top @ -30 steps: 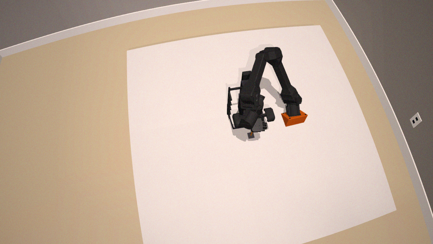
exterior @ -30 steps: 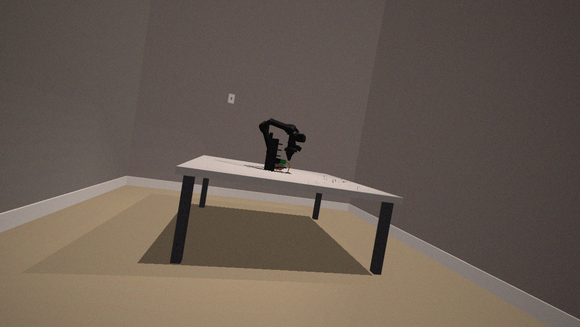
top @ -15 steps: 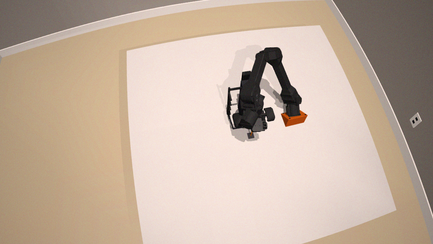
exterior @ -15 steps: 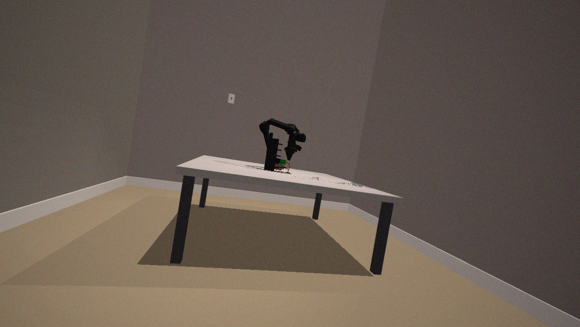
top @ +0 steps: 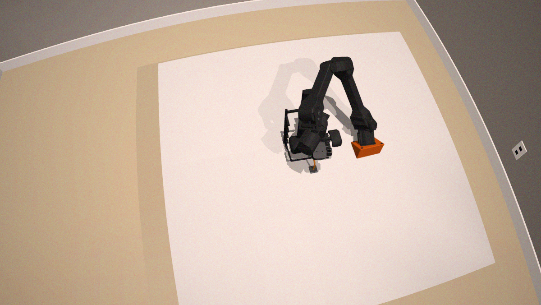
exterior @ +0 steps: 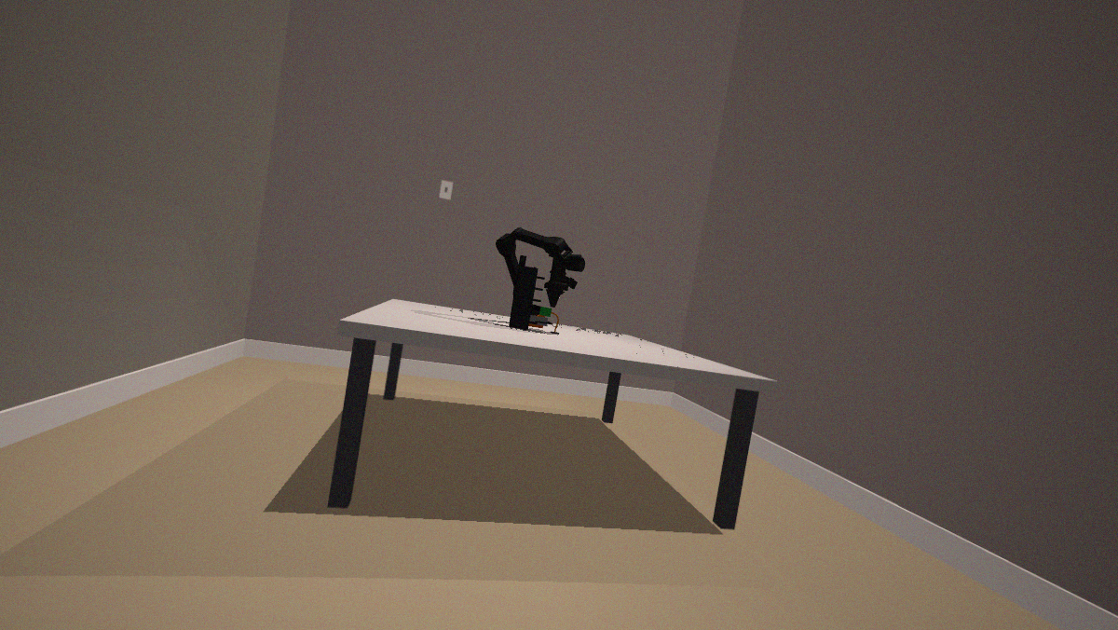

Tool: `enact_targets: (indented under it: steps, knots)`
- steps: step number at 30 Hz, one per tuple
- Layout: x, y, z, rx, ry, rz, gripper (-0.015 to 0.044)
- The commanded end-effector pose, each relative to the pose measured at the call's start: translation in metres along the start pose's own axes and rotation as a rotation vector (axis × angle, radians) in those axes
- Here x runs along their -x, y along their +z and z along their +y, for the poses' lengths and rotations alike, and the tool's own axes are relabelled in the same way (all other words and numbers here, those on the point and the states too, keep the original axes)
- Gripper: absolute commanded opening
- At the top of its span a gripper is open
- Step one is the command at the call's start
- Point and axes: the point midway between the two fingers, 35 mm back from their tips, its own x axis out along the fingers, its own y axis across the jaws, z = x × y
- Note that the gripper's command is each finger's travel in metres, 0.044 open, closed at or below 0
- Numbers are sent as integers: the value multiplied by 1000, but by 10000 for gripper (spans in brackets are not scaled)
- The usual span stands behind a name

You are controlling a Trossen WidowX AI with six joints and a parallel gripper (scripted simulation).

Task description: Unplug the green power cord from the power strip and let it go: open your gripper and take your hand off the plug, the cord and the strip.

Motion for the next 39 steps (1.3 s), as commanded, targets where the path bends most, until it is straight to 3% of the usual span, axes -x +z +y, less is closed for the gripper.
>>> enact_targets:
  steps: [1,28,32,39]
  knots:
    - [-2,-8,2,8,5,10,160]
    - [-14,-21,3,8,5,11,160]
    - [-12,-21,2,2,4,6,55]
    - [-12,-21,2,2,4,6,8]
